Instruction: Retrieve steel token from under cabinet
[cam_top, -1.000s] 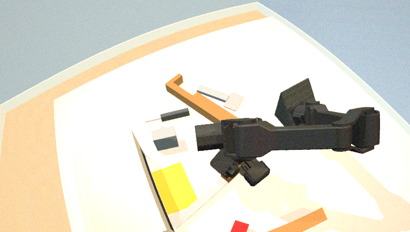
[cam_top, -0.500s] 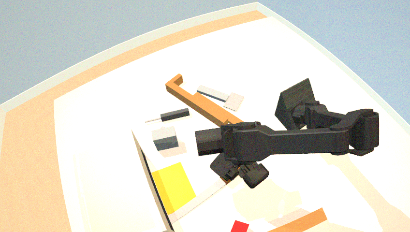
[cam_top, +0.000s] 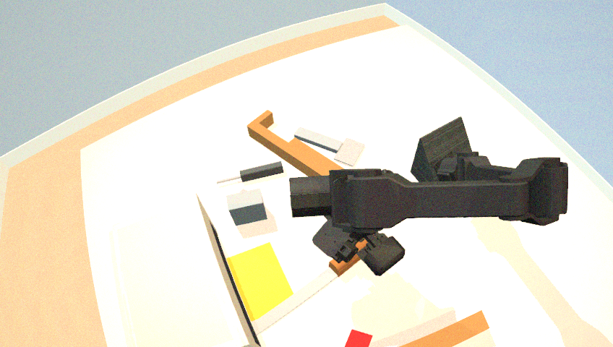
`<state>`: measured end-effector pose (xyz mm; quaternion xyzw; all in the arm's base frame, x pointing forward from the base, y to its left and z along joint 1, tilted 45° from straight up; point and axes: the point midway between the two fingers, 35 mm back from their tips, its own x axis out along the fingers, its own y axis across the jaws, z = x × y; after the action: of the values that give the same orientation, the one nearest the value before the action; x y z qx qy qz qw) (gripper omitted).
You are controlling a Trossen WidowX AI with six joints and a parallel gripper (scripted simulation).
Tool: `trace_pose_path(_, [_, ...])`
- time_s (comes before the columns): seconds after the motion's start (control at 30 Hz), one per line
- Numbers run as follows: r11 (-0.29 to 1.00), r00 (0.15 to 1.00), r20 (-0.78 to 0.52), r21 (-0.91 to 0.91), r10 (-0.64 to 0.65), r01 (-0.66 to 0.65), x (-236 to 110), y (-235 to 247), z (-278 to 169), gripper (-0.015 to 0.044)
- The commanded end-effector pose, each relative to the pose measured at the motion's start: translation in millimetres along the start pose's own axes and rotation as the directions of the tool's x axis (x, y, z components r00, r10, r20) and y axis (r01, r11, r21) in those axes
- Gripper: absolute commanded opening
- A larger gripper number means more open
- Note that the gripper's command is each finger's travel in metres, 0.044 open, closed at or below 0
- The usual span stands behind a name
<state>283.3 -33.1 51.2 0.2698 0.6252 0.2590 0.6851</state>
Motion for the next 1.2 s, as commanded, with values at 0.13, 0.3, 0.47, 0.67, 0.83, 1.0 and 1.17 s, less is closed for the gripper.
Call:
trace_pose_path(0.13, [1.000, 1.000, 0.024, 0.004, -0.006, 0.006, -34, -2, 2, 0.0244])
trace_pose_path(0.3, [1.000, 0.999, 0.036, -0.001, -0.013, 0.013, -38, -3, 3, 0.0113])
trace_pose_path(0.47, [1.000, 0.999, 0.035, -0.001, -0.012, 0.012, -37, -3, 3, 0.0000])
trace_pose_path(0.67, [1.000, 0.999, 0.034, -0.001, -0.012, 0.012, -37, -3, 3, 0.0000])
trace_pose_path(0.83, [0.999, 1.000, 0.023, -0.045, -0.008, 0.009, -41, -2, -3, 0.0079])
trace_pose_path(1.0, [0.998, 1.000, 0.017, -0.066, -0.005, 0.006, -43, -1, -6, 0.0210])
trace_pose_path(1.17, [0.998, 1.000, 0.017, -0.066, -0.006, 0.007, -43, -3, -18, 0.0270])
